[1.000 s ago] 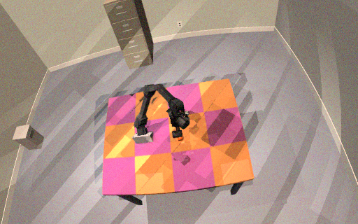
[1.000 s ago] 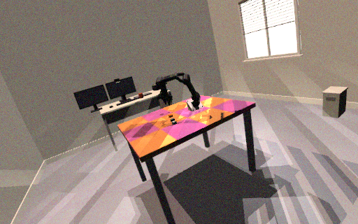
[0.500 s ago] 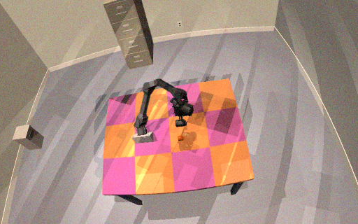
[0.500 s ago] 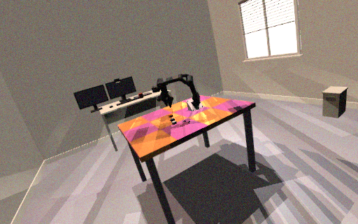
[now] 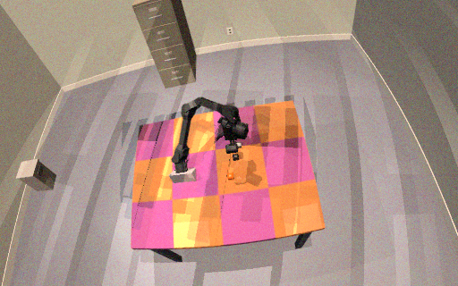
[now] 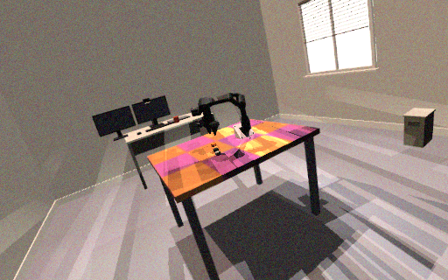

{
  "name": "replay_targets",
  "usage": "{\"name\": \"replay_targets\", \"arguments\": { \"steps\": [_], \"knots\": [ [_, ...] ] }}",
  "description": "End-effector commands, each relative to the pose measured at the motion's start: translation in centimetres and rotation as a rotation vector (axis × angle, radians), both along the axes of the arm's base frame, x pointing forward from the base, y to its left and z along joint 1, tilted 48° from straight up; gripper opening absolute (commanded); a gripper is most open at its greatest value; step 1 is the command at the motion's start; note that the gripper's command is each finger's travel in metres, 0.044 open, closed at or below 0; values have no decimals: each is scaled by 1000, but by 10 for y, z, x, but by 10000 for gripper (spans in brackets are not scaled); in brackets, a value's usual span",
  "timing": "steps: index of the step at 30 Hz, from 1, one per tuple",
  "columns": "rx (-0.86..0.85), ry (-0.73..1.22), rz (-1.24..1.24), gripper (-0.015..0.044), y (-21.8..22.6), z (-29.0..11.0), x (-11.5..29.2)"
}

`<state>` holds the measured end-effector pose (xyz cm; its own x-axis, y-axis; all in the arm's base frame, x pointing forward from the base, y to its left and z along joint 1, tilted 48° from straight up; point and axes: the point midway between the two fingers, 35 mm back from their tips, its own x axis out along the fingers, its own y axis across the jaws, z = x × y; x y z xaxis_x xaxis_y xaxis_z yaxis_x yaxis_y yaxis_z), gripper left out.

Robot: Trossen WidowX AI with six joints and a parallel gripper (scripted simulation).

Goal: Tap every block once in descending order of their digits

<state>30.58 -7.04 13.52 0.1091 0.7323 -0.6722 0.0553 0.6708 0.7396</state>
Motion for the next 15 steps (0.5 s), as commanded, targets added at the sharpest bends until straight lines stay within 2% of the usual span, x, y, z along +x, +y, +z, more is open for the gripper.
{"name": "replay_targets", "arguments": {
  "steps": [1,10,15],
  "knots": [
    [5,2,-7,400,0,1,0],
    [5,1,-9,400,2,3,1],
    [10,-16,-42,400,48,58,24]
  ]
}}
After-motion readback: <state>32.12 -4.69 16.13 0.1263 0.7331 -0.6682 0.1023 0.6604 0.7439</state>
